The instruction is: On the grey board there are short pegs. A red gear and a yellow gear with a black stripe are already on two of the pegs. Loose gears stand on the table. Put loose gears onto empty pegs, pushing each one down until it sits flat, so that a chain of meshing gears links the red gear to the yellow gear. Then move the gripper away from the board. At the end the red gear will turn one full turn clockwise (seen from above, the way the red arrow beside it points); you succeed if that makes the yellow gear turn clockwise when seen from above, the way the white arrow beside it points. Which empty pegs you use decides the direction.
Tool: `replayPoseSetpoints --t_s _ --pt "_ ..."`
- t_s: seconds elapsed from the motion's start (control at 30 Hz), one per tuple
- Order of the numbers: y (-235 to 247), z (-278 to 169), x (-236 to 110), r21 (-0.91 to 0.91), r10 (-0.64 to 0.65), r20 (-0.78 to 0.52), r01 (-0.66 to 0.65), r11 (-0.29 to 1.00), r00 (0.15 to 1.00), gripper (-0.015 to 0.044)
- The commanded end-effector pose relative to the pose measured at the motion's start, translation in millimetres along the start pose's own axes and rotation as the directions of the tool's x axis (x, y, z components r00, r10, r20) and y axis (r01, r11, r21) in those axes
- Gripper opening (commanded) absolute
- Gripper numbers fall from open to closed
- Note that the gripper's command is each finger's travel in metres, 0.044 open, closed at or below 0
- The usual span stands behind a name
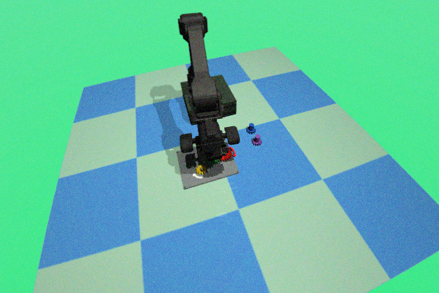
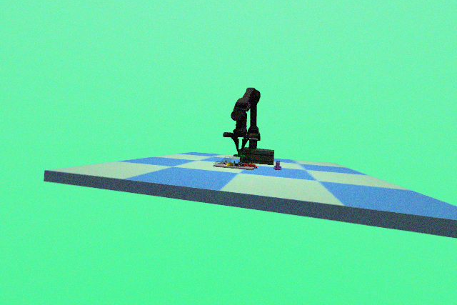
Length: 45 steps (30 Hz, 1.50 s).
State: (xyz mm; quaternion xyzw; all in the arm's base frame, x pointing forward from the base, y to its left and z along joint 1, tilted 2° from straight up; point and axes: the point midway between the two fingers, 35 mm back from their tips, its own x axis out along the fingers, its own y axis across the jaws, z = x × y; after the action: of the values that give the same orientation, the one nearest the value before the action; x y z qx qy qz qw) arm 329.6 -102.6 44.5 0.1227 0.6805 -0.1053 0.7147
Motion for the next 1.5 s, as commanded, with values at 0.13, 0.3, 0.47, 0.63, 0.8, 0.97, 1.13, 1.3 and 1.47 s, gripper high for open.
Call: replayPoseSetpoints --t_s 0.13,0.3,0.47,0.63,0.8,0.97,1.13,1.3,1.47 --pt "0.5 1.4 -0.6 -0.004 0.004 0.005 -0.004 1.000 1.000 0.0000" --pt "0.5 1.5 -0.4 -0.004 0.004 0.005 -0.004 1.000 1.000 0.0000" --pt "0.7 1.6 2.4 -0.033 0.004 0.005 -0.004 0.999 1.000 0.0000" --pt "0.9 1.2 9.2 -0.096 0.004 0.005 -0.004 0.995 1.000 0.0000" --pt "0.4 1.1 16.9 -0.136 0.004 0.005 -0.004 0.991 1.000 0.0000" --pt "0.2 1.5 24.1 -0.126 0.004 0.005 -0.004 0.992 1.000 0.0000" --pt "0.5 1.9 31.4 -0.071 0.004 0.005 -0.004 0.997 1.000 0.0000" --pt "1.0 1.6 39.2 0.012 0.004 0.005 -0.005 1.000 1.000 0.0000" --pt "0.8 1.0 40.8 0.105 0.004 0.005 -0.005 0.995 1.000 0.0000"
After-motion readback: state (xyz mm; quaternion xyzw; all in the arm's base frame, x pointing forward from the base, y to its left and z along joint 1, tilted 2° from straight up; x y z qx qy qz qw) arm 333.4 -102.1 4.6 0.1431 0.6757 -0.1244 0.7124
